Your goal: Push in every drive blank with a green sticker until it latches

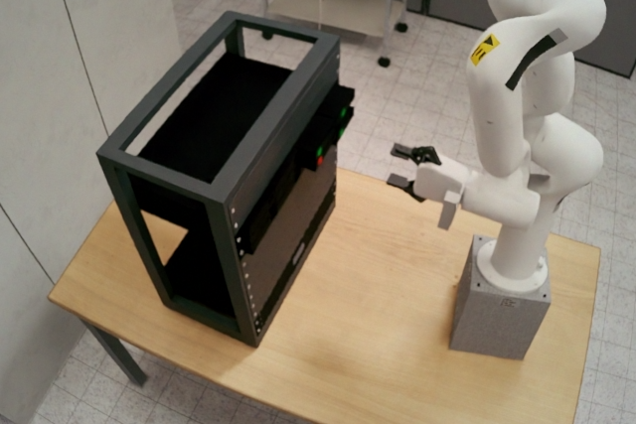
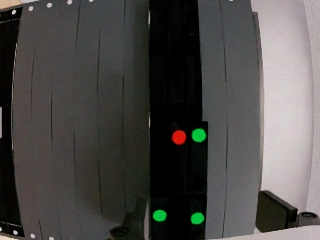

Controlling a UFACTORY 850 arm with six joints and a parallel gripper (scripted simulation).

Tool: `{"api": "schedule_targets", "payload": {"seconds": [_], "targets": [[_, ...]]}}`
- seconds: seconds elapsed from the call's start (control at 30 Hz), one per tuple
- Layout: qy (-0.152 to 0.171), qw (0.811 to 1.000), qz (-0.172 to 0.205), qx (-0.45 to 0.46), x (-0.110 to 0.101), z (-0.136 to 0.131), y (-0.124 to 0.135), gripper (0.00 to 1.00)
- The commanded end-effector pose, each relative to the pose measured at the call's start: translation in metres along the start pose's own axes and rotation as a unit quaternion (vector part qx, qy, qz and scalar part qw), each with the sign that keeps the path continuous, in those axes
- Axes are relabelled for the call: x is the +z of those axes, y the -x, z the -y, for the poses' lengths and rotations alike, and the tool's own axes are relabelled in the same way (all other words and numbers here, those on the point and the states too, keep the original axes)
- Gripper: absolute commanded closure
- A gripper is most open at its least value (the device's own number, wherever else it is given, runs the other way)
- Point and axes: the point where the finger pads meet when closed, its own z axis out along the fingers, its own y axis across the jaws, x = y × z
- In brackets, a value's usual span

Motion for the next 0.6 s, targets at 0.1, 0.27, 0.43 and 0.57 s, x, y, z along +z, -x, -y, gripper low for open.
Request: {"api": "schedule_targets", "payload": {"seconds": [0.1,0.27,0.43,0.57], "targets": [[-0.001,1.000,-0.001,0.000,-0.005,0.002,-0.006,0.00],[-0.001,1.000,-0.003,0.000,-0.013,0.006,-0.014,0.00],[-0.001,1.000,-0.003,0.000,-0.013,0.006,-0.014,0.00],[-0.001,1.000,-0.003,0.000,-0.013,0.006,-0.014,0.00]]}}
